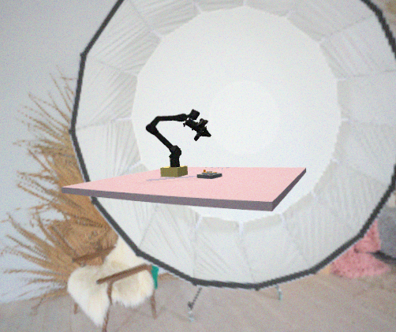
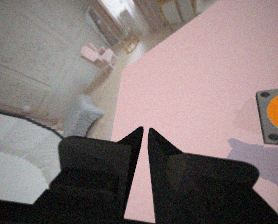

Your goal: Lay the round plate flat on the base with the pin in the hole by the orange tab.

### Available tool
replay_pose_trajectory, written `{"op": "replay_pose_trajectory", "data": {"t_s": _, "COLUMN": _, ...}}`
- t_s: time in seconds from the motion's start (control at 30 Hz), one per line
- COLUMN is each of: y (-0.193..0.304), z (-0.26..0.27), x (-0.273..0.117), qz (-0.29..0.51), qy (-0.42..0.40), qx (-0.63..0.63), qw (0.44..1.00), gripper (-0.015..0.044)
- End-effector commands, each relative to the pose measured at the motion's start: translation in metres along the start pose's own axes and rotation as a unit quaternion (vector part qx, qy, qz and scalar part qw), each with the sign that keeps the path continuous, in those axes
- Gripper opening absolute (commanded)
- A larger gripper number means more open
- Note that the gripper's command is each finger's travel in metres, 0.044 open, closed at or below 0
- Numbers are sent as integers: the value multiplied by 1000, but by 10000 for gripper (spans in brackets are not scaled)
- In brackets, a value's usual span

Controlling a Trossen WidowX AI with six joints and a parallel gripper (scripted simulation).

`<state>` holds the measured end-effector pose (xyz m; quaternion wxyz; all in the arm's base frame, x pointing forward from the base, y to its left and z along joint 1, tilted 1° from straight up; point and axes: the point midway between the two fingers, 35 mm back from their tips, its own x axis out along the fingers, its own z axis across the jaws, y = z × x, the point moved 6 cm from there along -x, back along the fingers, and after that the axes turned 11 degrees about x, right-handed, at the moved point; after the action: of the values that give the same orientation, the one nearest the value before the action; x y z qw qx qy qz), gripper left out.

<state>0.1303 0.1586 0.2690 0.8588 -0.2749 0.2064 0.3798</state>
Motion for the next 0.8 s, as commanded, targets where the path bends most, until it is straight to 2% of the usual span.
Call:
{"op": "replay_pose_trajectory", "data": {"t_s": 0.0, "y": -16, "z": -19, "x": 32, "qz": 4, "qy": 104, "qx": -71, "qw": 992, "gripper": 0}}
{"op": "replay_pose_trajectory", "data": {"t_s": 0.17, "y": -51, "z": -65, "x": 74, "qz": 64, "qy": 259, "qx": -152, "qw": 952, "gripper": 0}}
{"op": "replay_pose_trajectory", "data": {"t_s": 0.27, "y": -61, "z": -81, "x": 82, "qz": 91, "qy": 293, "qx": -165, "qw": 937, "gripper": 0}}
{"op": "replay_pose_trajectory", "data": {"t_s": 0.4, "y": -86, "z": -128, "x": 98, "qz": 188, "qy": 365, "qx": -182, "qw": 894, "gripper": 0}}
{"op": "replay_pose_trajectory", "data": {"t_s": 0.57, "y": -97, "z": -160, "x": 99, "qz": 253, "qy": 386, "qx": -179, "qw": 869, "gripper": 0}}
{"op": "replay_pose_trajectory", "data": {"t_s": 0.77, "y": -98, "z": -164, "x": 96, "qz": 256, "qy": 386, "qx": -179, "qw": 868, "gripper": 0}}
